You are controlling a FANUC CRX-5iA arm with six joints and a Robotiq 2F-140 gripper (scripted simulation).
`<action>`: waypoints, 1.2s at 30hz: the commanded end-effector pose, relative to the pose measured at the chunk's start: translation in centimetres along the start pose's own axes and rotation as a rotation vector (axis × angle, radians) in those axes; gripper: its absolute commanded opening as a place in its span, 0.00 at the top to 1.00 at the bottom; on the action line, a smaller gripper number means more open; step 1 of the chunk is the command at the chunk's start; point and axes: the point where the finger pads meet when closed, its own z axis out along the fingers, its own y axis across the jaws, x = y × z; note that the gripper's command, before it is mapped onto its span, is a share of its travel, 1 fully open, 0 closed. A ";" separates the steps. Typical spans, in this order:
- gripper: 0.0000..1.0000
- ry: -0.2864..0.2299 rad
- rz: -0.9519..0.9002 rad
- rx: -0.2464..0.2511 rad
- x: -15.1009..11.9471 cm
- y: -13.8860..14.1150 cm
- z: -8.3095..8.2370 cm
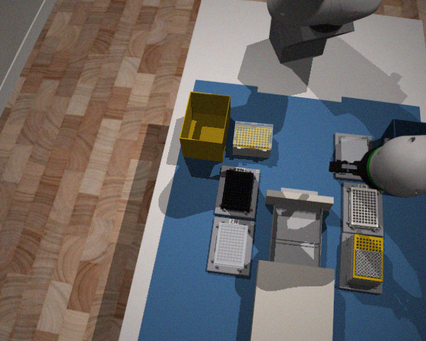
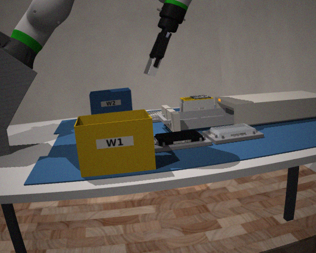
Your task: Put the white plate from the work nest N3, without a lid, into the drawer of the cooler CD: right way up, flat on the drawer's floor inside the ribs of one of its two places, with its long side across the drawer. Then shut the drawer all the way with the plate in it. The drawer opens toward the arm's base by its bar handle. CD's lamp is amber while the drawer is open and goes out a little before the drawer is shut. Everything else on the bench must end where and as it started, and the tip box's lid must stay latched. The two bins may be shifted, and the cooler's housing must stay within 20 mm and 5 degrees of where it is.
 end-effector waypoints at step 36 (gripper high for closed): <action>0.34 0.000 0.001 -0.001 3.9 -7.9 2.8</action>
